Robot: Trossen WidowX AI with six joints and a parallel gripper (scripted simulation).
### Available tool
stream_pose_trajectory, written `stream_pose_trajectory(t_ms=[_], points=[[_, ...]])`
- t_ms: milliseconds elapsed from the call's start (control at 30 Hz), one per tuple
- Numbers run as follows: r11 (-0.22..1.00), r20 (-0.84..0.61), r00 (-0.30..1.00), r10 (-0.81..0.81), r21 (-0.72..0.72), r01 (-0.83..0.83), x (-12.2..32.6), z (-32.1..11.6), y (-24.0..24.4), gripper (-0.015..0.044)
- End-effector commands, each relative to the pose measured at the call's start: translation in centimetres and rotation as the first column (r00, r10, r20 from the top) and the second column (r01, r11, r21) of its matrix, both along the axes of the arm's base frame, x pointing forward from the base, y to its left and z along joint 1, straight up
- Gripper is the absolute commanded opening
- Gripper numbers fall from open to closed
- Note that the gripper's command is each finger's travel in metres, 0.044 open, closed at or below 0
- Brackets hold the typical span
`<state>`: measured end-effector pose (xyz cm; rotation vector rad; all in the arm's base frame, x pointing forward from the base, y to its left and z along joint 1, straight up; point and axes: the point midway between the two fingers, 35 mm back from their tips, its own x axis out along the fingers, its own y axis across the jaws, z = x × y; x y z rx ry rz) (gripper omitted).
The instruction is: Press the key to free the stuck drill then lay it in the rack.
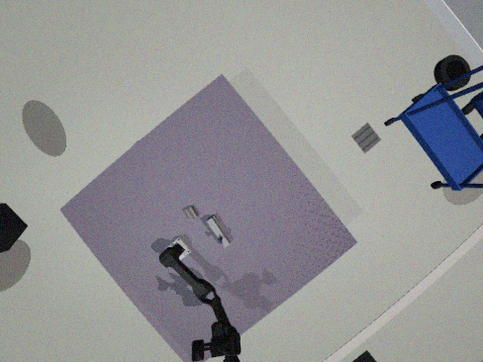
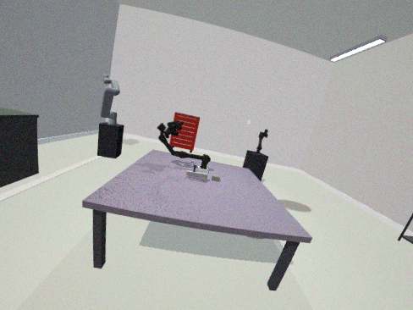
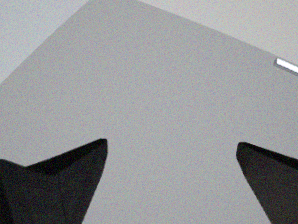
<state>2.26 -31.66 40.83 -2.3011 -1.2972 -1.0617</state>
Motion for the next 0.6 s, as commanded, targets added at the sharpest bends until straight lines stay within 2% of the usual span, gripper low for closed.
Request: stream_pose_trajectory(t_ms=[0, 267, 467, 567], points=[[1.000, 0.000, 1.000, 0.000, 0.000, 0.000, 0.0, 0.0, 0.0, 0.0374], [1.000, 0.003, 1.000, -0.004, -0.003, 0.004, -0.1, 0.1, 0.1, 0.0164], [0.985, 0.084, 0.988, -0.130, -0.107, 0.139, -2.0, 2.4, 2.7, 0.0006], [0.933, 0.174, 0.952, -0.250, -0.221, 0.285, -3.8, 4.3, 5.8, 0.0000]])
